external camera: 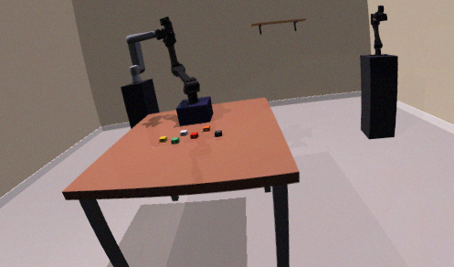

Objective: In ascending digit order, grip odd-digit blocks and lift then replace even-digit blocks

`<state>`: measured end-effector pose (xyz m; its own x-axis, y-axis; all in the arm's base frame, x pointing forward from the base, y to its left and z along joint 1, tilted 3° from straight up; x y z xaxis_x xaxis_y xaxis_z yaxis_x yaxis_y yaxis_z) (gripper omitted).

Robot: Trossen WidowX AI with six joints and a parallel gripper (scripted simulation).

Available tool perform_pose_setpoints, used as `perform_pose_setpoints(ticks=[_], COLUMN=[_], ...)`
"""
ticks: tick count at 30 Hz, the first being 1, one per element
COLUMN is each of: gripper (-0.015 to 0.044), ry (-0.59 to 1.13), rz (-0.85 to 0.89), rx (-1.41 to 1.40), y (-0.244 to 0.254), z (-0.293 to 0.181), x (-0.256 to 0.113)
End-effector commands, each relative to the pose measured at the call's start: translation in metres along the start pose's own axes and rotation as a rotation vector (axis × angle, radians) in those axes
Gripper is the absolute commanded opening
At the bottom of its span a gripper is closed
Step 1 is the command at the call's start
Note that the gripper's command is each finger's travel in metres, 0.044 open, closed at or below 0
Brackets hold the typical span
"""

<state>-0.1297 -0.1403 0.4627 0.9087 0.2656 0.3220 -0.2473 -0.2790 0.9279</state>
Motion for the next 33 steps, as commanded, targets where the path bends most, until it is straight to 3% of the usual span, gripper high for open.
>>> perform_pose_setpoints(ticks=[1, 4, 10, 20, 27, 33], gripper=[0.04, 0.04, 0.04, 0.04, 0.04, 0.04], ry=[-0.002, -0.017, -0.004, 0.196, 0.505, 0.891], rz=[-0.01, -0.159, -0.384, -0.931, -1.298, -1.545], rx=[-0.016, -0.226, -0.498, -0.97, -1.145, -1.144], y=[0.0, -0.008, -0.04, -0.183, -0.315, -0.426], z=[-0.003, -0.034, -0.062, -0.054, -0.007, 0.038], x=[0.004, 0.065, 0.151, 0.3, 0.335, 0.305])
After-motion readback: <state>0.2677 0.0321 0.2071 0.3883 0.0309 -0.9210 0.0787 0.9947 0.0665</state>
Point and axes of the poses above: the point midway between the two fingers, 35 mm back from their tips, its own x axis out along the fingers, its own y axis across the jaws, z = x × y, the point moved 3 cm from there along -x, back along the fingers, and after that the axes turned 2 degrees about x, right-handed, at the moved point
